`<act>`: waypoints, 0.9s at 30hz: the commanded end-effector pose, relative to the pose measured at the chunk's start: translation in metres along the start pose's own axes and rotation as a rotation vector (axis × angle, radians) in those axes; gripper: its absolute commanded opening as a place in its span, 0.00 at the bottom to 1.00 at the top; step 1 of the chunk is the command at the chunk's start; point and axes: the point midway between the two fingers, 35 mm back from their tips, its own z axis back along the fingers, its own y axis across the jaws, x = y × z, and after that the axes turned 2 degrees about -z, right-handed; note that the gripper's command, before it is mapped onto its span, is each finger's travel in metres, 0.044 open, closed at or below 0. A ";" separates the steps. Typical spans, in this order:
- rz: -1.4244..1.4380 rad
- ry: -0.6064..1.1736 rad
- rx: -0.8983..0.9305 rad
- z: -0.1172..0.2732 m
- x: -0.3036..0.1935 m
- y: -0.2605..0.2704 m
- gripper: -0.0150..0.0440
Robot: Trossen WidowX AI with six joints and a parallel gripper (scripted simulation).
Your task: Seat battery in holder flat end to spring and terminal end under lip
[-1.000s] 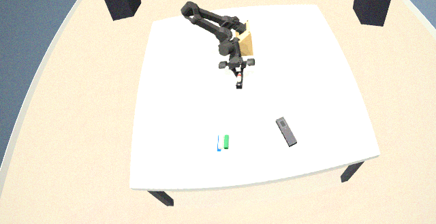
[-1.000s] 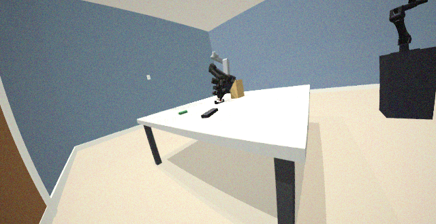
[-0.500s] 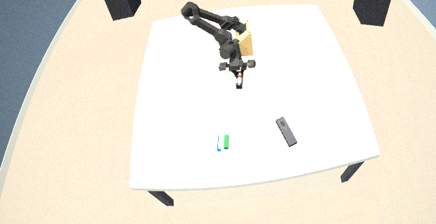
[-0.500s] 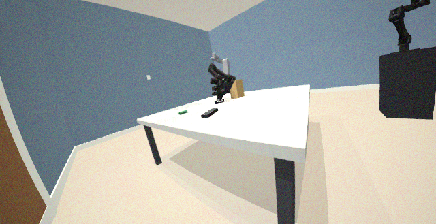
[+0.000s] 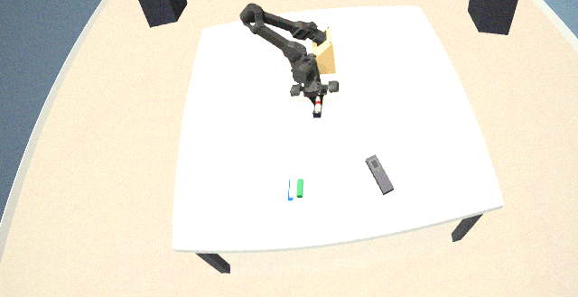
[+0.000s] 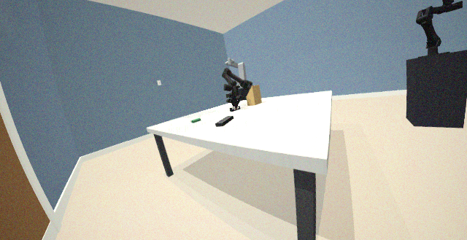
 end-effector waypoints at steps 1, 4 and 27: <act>0.002 0.036 0.017 -0.002 -0.005 0.004 0.38; -0.001 0.055 0.017 -0.003 -0.005 0.004 0.38; -0.019 0.191 0.014 -0.004 -0.005 -0.001 0.38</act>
